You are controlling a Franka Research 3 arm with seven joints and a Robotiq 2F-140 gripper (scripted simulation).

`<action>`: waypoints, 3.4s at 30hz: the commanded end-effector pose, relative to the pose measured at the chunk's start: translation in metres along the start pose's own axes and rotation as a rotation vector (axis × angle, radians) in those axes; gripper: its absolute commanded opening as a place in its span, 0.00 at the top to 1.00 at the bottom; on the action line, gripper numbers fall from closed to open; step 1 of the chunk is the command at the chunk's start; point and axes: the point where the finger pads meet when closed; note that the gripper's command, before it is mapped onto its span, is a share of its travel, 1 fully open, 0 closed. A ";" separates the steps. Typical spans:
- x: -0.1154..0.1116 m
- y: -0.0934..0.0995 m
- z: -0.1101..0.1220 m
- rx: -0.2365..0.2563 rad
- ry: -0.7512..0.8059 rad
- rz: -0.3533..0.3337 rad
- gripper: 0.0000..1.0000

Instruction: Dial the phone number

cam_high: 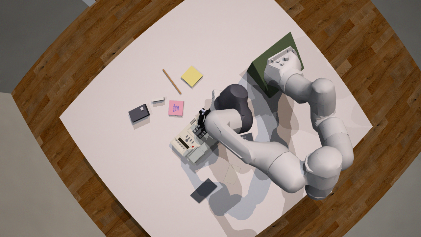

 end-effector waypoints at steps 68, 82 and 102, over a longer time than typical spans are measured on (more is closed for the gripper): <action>-0.003 0.005 -0.017 -0.004 0.009 -0.001 1.00; 0.001 -0.001 -0.017 -0.004 0.009 -0.001 1.00; 0.002 -0.003 -0.017 -0.004 0.009 -0.001 1.00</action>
Point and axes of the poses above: the point where the finger pads meet when closed, its own y axis back along the fingers, its own z axis across the jaws, x = y × z, and after that the axes turned 8 degrees about y, right-handed
